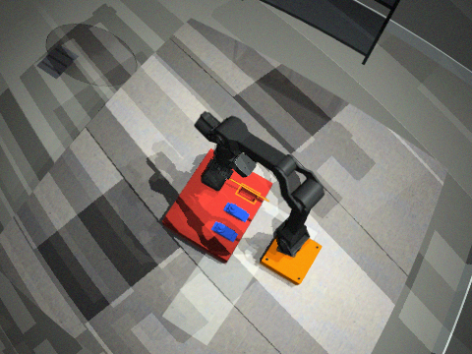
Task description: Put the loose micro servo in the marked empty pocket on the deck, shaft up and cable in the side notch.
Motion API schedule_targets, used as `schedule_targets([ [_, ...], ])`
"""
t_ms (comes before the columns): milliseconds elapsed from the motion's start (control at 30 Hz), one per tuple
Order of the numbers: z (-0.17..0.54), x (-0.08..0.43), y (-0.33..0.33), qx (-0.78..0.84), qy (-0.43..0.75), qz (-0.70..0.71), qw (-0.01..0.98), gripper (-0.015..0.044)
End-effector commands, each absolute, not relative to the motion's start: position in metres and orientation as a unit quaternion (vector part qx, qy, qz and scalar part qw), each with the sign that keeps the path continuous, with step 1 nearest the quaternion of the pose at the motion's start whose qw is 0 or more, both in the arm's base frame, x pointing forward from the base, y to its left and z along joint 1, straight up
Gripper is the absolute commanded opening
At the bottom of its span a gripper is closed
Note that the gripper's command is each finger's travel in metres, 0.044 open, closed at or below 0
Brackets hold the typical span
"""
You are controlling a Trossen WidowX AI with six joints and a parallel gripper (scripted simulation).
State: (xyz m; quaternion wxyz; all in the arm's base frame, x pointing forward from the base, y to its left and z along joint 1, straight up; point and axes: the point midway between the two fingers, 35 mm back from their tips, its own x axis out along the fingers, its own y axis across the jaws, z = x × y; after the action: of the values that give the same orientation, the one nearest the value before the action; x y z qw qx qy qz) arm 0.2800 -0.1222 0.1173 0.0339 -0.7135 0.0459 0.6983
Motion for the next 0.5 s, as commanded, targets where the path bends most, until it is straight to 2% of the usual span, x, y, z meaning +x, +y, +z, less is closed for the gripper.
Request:
schedule_targets([
  [0, 0.118, 0.279, -0.122, -0.714, 0.052, 0.697, 0.041, 0.0],
  [467, 0.116, 0.221, -0.115, -0.712, 0.052, 0.699, 0.041, 0.0],
])
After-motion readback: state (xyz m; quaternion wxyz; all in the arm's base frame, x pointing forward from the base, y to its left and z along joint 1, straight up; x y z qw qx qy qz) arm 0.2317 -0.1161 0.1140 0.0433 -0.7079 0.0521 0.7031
